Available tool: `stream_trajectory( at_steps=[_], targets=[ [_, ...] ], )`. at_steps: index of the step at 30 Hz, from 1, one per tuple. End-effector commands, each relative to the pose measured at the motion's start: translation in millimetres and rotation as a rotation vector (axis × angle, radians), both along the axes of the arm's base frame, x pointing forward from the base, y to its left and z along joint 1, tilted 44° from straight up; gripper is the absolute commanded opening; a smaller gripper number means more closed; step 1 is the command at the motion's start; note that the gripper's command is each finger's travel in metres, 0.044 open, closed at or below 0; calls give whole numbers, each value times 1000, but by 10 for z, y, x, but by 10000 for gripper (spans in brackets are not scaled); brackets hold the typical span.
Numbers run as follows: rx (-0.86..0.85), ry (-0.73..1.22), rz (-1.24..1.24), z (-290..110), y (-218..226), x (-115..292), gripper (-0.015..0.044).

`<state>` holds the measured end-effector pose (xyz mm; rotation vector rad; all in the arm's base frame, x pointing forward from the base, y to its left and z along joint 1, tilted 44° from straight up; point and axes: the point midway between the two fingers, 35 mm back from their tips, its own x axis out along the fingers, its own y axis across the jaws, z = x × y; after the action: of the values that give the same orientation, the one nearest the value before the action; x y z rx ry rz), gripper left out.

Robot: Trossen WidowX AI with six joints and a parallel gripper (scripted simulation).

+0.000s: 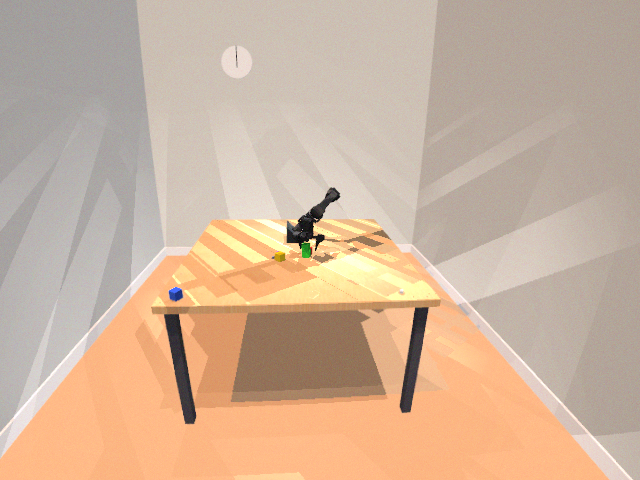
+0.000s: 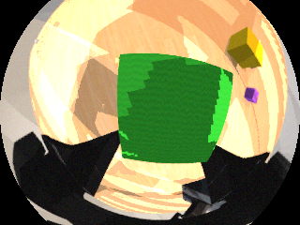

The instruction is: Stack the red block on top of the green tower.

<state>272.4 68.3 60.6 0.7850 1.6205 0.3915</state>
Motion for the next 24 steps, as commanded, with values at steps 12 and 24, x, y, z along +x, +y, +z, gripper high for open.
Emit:
stream_trajectory(
  at_steps=[12, 24],
  targets=[
    [7, 4, -3, -118, 121, -25, 440],
    [7, 4, -3, -116, 119, -25, 414]
  ],
)
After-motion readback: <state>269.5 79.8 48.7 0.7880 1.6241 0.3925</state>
